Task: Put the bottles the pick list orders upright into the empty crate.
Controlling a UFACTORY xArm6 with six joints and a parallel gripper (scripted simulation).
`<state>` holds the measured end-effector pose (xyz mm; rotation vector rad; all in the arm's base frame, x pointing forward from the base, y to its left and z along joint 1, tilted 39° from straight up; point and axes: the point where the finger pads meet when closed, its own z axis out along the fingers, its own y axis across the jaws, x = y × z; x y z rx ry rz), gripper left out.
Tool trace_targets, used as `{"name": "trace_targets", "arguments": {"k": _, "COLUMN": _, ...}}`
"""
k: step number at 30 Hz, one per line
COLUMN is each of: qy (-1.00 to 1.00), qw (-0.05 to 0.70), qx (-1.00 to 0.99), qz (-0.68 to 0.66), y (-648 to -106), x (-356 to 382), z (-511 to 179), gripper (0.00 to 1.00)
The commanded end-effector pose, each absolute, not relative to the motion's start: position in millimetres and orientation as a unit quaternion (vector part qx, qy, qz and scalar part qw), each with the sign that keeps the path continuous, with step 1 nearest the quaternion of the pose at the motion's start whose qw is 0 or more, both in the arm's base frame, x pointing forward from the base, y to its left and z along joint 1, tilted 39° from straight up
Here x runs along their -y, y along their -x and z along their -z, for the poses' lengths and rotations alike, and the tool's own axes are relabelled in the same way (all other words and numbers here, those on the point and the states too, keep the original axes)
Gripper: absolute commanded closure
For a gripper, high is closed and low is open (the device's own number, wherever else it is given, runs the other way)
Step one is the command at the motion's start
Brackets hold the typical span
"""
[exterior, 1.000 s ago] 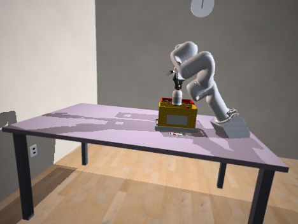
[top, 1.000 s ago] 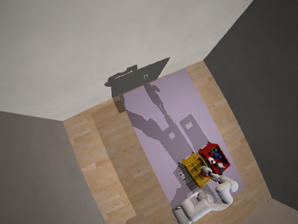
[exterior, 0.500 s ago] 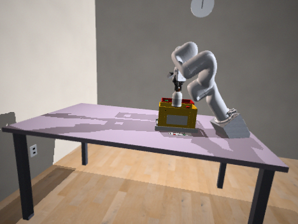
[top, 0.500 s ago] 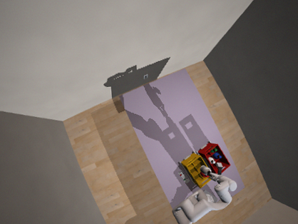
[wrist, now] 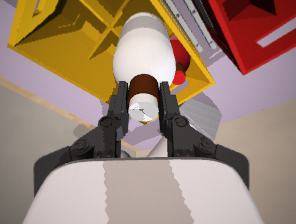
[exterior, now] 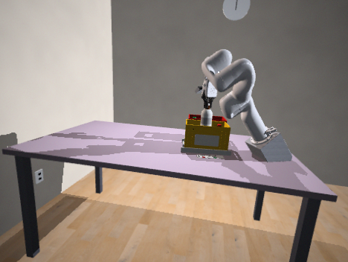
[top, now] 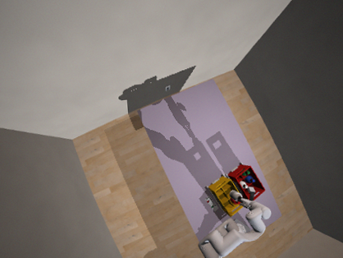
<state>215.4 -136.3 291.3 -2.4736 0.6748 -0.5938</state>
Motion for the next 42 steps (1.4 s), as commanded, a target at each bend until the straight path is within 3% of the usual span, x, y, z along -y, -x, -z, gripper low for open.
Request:
{"name": "trace_targets", "arguments": {"k": 1, "qy": 0.910, "qw": 0.251, "qx": -0.248, "qz": 0.219, "y": -218.5, "x": 135.1, "z": -287.9, "gripper": 1.00}}
{"name": "trace_targets", "arguments": {"k": 42, "qy": 0.910, "qw": 0.251, "qx": -0.248, "qz": 0.219, "y": -238.0, "x": 122.2, "z": -259.2, "gripper": 1.00}}
